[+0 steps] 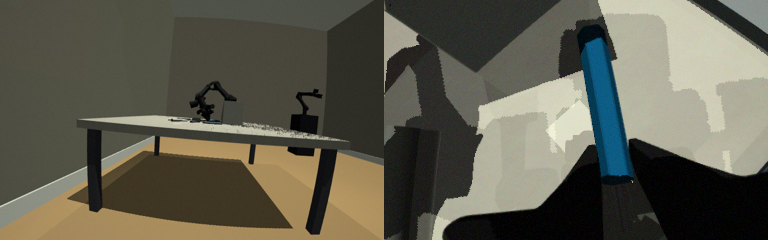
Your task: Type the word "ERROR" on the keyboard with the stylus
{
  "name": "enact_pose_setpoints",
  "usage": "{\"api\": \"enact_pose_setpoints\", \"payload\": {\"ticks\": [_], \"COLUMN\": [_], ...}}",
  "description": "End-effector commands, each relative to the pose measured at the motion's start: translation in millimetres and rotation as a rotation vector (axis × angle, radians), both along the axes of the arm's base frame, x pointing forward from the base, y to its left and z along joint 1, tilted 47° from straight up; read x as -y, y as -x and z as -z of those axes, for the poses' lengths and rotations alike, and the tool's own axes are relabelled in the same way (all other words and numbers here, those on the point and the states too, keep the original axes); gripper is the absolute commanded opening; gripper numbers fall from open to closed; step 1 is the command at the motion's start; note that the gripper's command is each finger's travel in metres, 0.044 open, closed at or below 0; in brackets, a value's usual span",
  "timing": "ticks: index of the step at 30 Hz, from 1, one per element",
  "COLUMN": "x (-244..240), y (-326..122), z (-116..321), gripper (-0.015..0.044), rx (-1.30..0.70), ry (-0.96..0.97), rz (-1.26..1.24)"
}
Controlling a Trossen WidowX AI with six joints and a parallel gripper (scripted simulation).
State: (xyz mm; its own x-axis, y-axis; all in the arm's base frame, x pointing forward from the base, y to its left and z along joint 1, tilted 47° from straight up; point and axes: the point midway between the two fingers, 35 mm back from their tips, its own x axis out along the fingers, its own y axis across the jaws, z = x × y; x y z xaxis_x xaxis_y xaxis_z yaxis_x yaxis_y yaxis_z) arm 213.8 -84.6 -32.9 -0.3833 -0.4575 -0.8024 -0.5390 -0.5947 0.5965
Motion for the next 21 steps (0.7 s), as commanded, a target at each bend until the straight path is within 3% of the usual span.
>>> {"api": "enact_pose_setpoints", "payload": {"ticks": [1,7,17,21], "x": [-11.2,-33.6,-32.2,-34.4], "y": [-1.5,0.9,1.3,-3.1], "z": [-10.2,-31.5,-29.2,-27.0], "gripper": [0.0,0.0,0.0,0.0], "rx": [0.011,0.009,0.006,0.15], "ry": [-0.004,-0.004,0.0,0.003], "rz": [0.003,0.004,0.003,0.127]}}
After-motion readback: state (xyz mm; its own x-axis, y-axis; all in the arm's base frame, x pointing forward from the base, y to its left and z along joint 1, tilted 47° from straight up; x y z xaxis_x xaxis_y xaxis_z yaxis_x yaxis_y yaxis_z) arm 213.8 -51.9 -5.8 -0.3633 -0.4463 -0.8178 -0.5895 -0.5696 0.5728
